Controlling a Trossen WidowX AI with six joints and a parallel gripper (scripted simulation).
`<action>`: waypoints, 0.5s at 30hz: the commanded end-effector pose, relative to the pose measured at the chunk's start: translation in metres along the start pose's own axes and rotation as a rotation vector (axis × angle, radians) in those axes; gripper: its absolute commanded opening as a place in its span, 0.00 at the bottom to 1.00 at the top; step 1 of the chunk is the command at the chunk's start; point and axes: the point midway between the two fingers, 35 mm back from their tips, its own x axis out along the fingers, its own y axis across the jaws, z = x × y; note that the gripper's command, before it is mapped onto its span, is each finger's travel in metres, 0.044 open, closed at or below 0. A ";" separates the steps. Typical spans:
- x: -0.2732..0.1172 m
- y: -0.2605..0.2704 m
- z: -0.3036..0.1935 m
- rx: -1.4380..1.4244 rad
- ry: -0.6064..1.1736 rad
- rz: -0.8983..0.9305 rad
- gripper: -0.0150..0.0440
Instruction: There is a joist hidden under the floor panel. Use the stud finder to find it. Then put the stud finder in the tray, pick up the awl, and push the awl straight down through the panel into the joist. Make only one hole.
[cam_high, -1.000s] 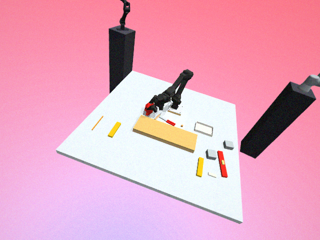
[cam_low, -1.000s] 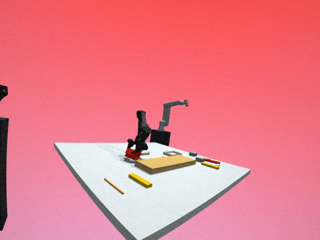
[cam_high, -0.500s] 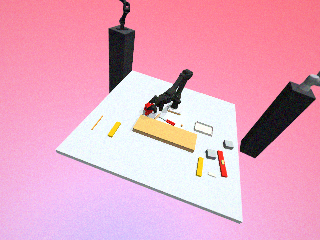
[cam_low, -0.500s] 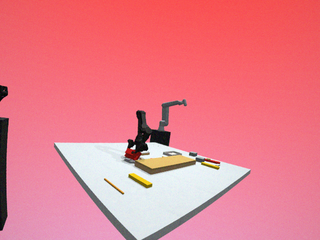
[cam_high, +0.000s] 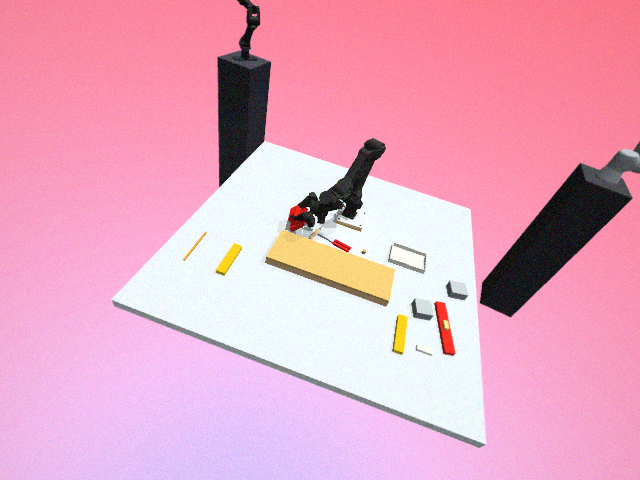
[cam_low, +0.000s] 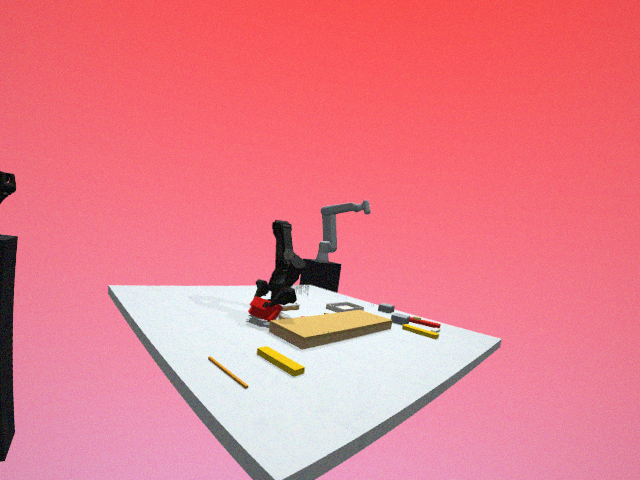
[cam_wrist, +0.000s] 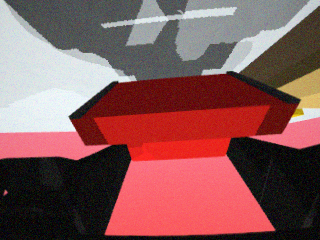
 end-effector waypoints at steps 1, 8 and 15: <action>-0.001 0.000 -0.001 0.002 0.030 0.004 0.25; -0.001 0.001 0.000 0.003 0.065 0.005 0.25; -0.002 0.001 0.000 0.002 0.065 0.001 0.25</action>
